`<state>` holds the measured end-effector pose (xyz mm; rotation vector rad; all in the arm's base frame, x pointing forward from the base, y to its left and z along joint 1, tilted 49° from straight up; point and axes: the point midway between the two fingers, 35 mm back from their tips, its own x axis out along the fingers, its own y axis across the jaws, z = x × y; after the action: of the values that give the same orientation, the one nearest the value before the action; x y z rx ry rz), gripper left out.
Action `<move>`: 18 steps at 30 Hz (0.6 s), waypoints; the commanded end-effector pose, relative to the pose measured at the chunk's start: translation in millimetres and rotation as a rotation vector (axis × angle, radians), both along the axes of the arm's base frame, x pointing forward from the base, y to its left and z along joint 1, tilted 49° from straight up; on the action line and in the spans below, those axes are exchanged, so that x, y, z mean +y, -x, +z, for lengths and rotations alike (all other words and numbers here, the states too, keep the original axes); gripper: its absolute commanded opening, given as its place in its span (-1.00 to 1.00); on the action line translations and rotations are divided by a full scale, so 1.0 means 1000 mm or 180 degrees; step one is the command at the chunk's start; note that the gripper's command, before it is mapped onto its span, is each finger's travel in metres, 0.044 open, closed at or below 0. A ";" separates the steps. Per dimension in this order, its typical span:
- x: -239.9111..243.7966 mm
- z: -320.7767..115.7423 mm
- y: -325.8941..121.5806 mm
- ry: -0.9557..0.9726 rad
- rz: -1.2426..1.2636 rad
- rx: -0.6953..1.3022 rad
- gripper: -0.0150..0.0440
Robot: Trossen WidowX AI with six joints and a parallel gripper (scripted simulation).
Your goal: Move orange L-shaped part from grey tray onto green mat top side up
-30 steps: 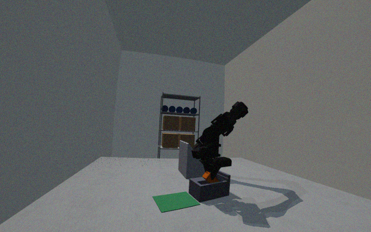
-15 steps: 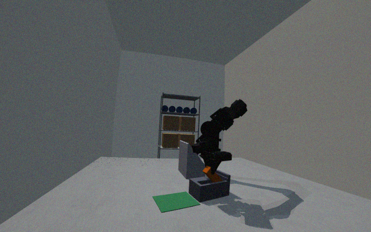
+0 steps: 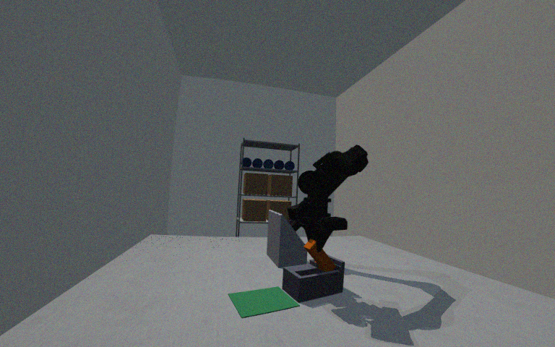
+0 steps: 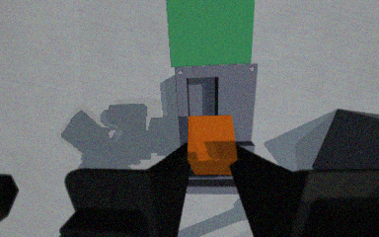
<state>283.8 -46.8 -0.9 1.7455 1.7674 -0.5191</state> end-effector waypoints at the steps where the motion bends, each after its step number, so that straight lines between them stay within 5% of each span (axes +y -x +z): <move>1: -0.008 0.007 -0.002 0.0024 0.0001 -0.0030 -0.49; 18: -0.028 0.024 -0.001 0.0026 0.0001 -0.0028 -0.49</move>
<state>282.9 -67.3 18.4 1.7493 1.7672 -0.5174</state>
